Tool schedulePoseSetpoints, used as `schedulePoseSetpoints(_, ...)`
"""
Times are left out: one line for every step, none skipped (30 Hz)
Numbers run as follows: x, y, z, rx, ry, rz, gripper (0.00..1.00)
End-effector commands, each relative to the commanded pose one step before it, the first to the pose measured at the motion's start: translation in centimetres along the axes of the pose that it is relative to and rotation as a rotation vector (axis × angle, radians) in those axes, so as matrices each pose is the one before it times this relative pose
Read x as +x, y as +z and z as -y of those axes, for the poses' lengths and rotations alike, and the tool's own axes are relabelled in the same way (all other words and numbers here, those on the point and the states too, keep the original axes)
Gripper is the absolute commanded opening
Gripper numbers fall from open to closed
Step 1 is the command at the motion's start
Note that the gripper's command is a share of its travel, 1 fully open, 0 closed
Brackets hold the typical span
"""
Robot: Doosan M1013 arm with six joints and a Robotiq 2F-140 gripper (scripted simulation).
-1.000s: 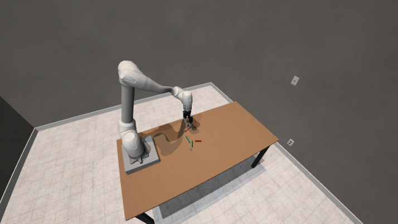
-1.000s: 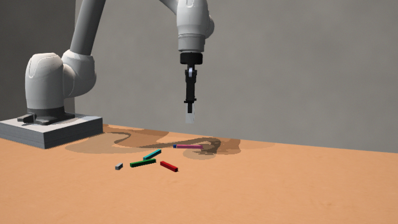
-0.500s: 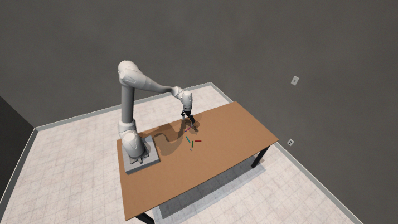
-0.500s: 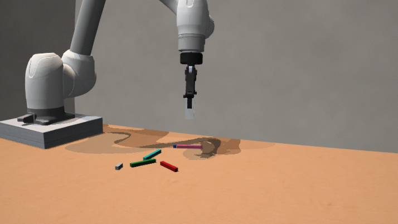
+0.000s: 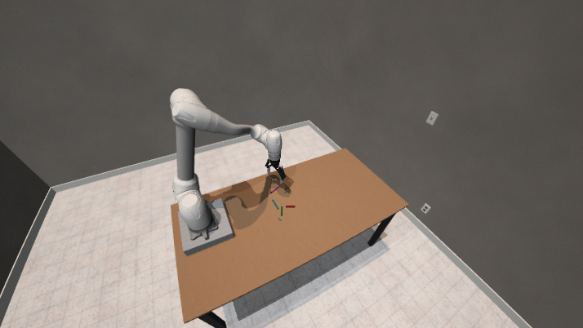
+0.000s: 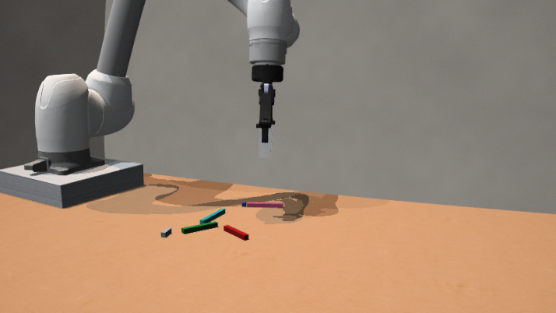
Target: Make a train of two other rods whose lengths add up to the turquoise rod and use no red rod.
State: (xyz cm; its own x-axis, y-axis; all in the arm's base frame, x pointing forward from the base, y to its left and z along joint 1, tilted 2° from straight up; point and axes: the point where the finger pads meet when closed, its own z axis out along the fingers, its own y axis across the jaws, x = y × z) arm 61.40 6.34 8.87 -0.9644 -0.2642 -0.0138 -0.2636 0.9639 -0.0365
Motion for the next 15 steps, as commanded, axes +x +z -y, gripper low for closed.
schedulePoseSetpoints(0.001, -1.647, -0.003, -0.00020, -0.00002, -0.00008, 1.00)
schedulePoseSetpoints(0.000, -0.475, 0.000, 0.00000, 0.00000, 0.00000, 1.00)
schedulePoseSetpoints(0.000, -0.473, 0.000, 0.00000, 0.00000, 0.00000, 1.00)
schedulePoseSetpoints(0.000, -0.463, 0.000, 0.00000, 0.00000, 0.00000, 1.00)
schedulePoseSetpoints(0.000, -0.443, 0.000, 0.00000, 0.00000, 0.00000, 1.00)
schedulePoseSetpoints(0.000, -0.412, 0.000, 0.00000, 0.00000, 0.00000, 1.00)
schedulePoseSetpoints(0.000, 0.000, 0.000, 0.00000, 0.00000, 0.00000, 1.00)
schedulePoseSetpoints(0.000, 0.000, 0.000, 0.00000, 0.00000, 0.00000, 1.00)
schedulePoseSetpoints(0.000, -0.373, 0.000, 0.00000, 0.00000, 0.00000, 1.00)
schedulePoseSetpoints(0.000, -0.329, 0.000, 0.00000, 0.00000, 0.00000, 1.00)
schedulePoseSetpoints(0.000, -0.280, 0.000, 0.00000, 0.00000, 0.00000, 1.00)
schedulePoseSetpoints(0.000, -0.230, 0.000, 0.00000, 0.00000, 0.00000, 1.00)
schedulePoseSetpoints(0.000, -0.179, 0.000, 0.00000, 0.00000, 0.00000, 1.00)
schedulePoseSetpoints(0.000, -0.130, 0.000, 0.00000, 0.00000, 0.00000, 1.00)
schedulePoseSetpoints(0.000, -0.085, 0.000, 0.00000, 0.00000, 0.00000, 1.00)
